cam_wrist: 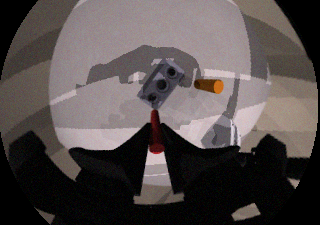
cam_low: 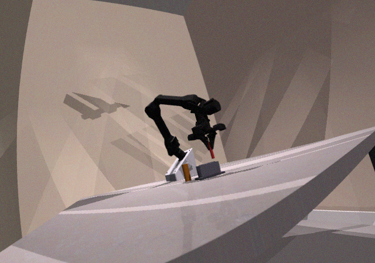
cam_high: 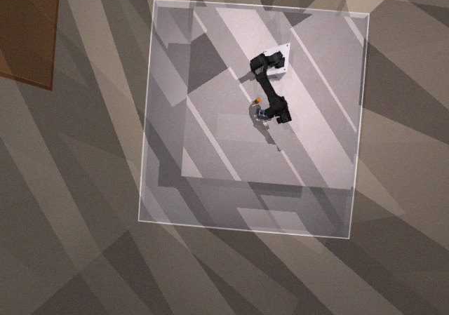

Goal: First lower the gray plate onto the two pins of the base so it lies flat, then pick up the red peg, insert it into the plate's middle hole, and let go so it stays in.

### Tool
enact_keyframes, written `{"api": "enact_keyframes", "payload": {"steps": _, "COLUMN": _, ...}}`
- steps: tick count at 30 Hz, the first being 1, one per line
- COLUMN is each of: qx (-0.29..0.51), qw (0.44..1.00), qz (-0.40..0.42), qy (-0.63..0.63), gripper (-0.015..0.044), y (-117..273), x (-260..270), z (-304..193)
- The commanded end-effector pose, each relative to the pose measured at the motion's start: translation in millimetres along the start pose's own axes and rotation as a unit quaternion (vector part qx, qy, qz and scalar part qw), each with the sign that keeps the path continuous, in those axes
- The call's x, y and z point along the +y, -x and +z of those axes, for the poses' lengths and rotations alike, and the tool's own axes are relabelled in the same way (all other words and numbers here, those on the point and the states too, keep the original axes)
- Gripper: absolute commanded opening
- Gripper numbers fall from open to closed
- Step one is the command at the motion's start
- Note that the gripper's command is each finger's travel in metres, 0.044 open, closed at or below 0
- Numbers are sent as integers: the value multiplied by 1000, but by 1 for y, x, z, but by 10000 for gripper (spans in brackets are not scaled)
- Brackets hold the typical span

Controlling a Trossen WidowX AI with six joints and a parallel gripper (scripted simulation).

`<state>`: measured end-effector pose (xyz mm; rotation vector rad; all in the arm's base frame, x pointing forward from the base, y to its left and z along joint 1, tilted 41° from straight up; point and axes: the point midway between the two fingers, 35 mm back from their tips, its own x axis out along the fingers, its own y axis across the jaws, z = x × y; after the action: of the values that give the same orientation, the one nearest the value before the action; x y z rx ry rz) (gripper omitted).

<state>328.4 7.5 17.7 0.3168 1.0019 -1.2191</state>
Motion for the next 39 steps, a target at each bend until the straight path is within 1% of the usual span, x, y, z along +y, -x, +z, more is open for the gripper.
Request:
{"api": "enact_keyframes", "payload": {"steps": 1, "qx": -3, "qw": 1000, "qz": 0, "qy": -1, "gripper": 0, "y": 1, "x": -2, "z": 13}}
{"api": "enact_keyframes", "payload": {"steps": 13, "qx": -10, "qw": 1000, "qz": -6, "qy": -1, "gripper": 0, "y": 1, "x": -11, "z": 49}}
{"api": "enact_keyframes", "payload": {"steps": 39, "qx": -9, "qw": 1000, "qz": -3, "qy": -5, "gripper": 0, "y": 1, "x": -9, "z": 47}}
